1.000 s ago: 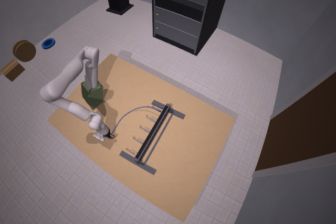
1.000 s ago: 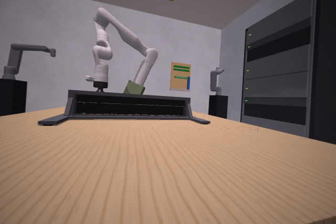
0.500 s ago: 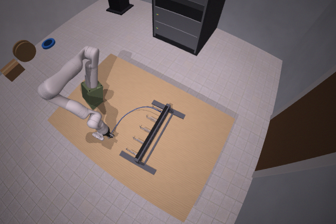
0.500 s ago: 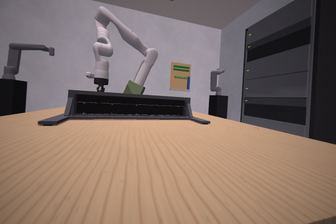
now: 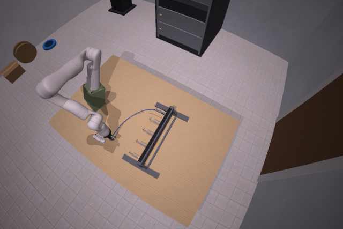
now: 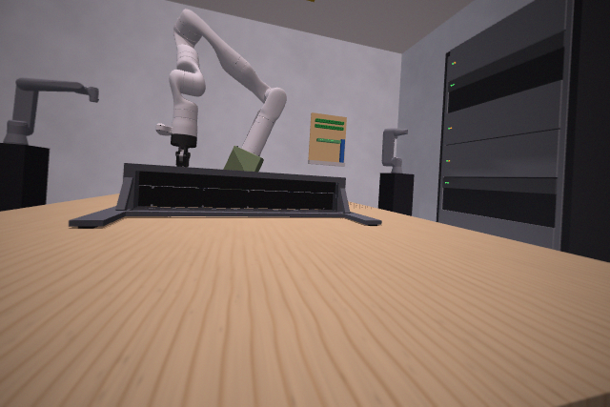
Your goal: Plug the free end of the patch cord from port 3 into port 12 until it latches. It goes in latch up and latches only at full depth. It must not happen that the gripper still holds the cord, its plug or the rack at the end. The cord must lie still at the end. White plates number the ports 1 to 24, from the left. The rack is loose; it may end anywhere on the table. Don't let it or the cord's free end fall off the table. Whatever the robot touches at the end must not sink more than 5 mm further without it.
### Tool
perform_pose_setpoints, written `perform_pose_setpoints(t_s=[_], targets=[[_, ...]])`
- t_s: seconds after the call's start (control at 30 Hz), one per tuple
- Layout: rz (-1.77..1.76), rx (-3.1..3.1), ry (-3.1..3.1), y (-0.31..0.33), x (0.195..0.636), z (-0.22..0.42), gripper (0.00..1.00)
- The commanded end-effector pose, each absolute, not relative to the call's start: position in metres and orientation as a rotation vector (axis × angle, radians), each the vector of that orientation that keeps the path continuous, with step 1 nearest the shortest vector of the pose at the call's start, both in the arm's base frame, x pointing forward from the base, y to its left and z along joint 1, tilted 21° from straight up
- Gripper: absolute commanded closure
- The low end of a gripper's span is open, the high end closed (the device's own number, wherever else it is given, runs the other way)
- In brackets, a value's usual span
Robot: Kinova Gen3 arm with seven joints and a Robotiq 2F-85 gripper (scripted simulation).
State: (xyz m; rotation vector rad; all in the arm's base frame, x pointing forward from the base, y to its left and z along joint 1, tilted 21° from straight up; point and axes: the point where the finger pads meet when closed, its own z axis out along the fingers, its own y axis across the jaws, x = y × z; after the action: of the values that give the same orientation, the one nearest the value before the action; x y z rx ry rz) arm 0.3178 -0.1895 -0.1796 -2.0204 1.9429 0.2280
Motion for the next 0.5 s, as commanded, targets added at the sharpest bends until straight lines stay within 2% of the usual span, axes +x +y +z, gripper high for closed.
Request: perform_pose_setpoints(t_s=[0.0, 0.47], targets=[[0.232, -2.025, 1.945, -0.1932, 0.3142, -0.1729, 1.00], [0.231, -2.024, 1.946, -0.1960, 0.3137, -0.1666, 1.00]])
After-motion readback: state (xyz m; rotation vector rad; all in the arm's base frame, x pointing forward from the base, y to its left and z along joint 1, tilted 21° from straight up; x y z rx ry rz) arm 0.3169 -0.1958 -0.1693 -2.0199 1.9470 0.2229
